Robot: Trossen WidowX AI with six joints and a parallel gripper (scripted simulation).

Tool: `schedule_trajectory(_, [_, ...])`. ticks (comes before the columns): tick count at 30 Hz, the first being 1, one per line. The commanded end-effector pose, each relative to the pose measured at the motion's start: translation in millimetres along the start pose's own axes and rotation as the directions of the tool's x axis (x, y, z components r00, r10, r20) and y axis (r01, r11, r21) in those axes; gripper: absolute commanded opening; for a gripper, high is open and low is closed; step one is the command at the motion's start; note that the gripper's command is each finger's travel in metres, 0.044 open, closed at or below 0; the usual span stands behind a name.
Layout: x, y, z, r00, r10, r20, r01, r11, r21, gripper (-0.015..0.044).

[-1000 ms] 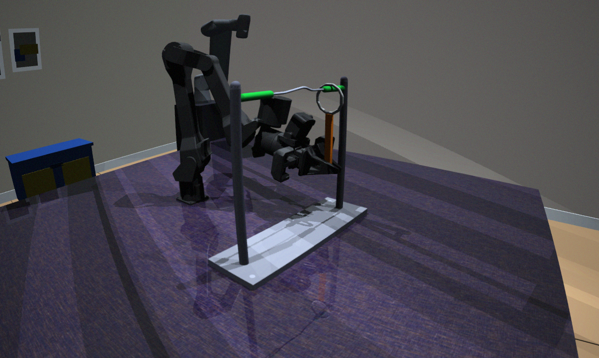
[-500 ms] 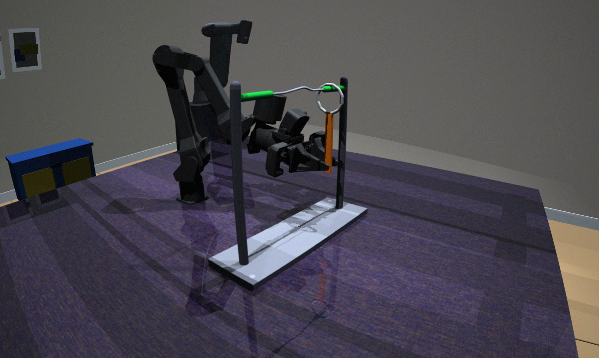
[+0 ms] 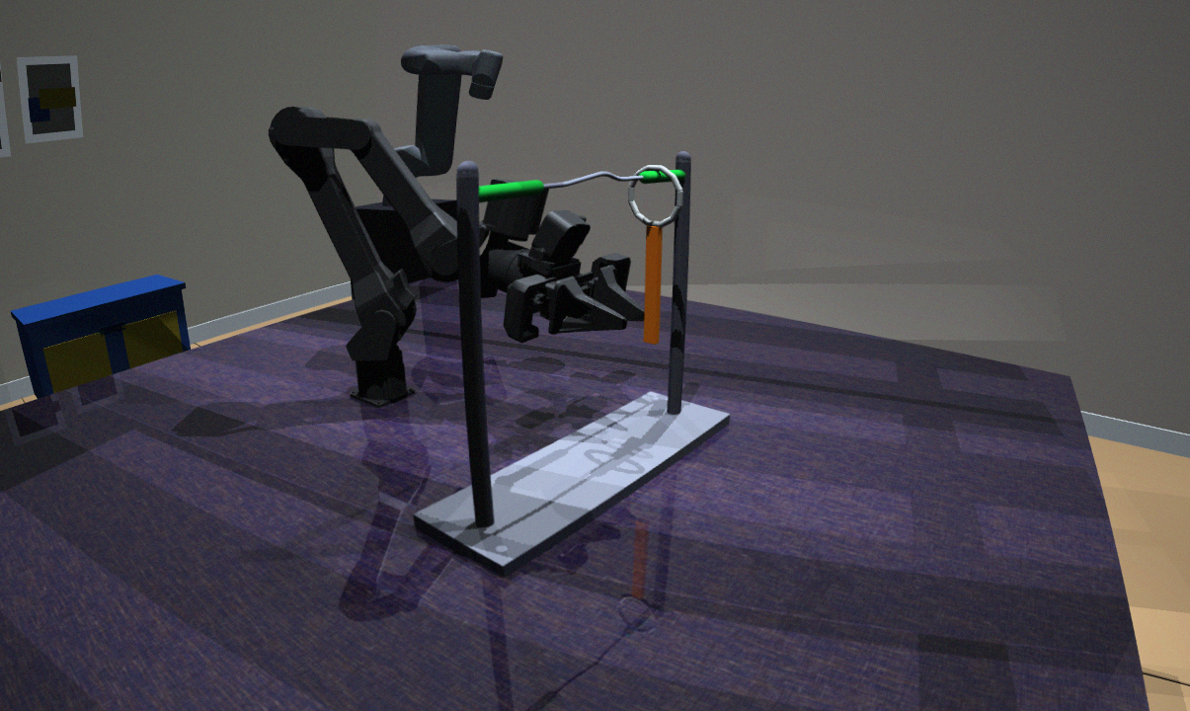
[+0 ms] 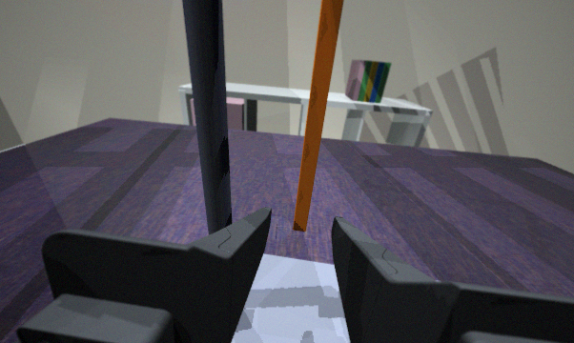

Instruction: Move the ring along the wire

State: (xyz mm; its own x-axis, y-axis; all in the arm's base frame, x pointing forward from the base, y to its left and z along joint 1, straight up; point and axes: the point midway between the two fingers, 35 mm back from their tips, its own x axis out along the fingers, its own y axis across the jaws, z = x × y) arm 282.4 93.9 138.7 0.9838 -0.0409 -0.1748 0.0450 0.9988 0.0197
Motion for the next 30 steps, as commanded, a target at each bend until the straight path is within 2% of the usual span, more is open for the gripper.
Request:
schedule_trajectory(1, [-2, -1, -2, 1.000, -0.005, -0.003, 0.005, 1.000, 0.002, 0.0160])
schedule_trajectory(14, [-2, -1, -2, 1.000, -0.005, -0.003, 0.005, 1.000, 0.002, 0.0160])
schedule_trajectory(25, [-51, -2, -1, 1.000, 0.000, -0.002, 0.000, 1.000, -0.002, 0.0440])
schedule_trajectory(30, [-51, -2, -1, 1.000, 0.000, -0.002, 0.000, 1.000, -0.002, 0.0440])
